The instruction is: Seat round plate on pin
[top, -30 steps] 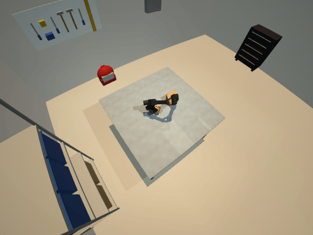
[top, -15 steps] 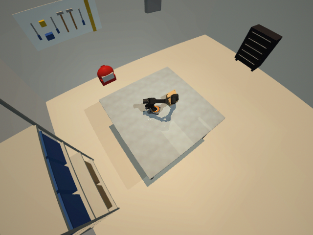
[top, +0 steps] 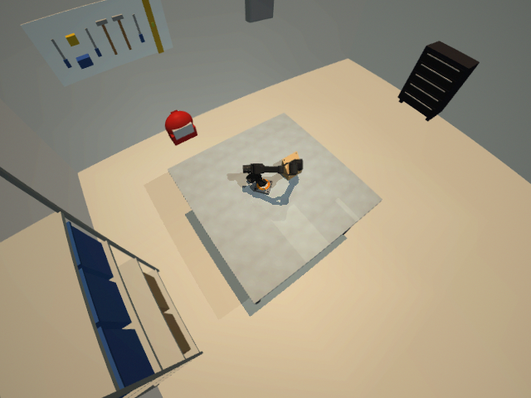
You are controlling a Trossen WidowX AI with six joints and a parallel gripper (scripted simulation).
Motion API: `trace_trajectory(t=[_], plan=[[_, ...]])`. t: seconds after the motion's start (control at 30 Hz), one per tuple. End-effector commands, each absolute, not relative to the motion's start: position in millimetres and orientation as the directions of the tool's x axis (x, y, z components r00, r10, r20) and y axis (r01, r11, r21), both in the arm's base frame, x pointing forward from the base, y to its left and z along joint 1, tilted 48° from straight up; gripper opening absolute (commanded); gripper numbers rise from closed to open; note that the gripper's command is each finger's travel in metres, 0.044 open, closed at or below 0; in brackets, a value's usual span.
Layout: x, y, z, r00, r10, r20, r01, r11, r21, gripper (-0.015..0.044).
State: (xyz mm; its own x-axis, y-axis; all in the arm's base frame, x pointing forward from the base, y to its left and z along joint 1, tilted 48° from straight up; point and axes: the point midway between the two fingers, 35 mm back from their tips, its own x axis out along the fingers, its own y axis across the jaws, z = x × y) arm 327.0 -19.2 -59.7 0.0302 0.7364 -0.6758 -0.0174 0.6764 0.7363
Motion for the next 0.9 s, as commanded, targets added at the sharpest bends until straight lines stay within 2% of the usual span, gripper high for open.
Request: trace_trajectory(t=[0.0,0.87], plan=[[320,-21,-65,0.020,0.737,-0.675,-0.010,0.676,0.737,0.0000],[289,-29,-71,0.019,0.737,-0.676,-0.009,0.676,0.737,0.0000]])
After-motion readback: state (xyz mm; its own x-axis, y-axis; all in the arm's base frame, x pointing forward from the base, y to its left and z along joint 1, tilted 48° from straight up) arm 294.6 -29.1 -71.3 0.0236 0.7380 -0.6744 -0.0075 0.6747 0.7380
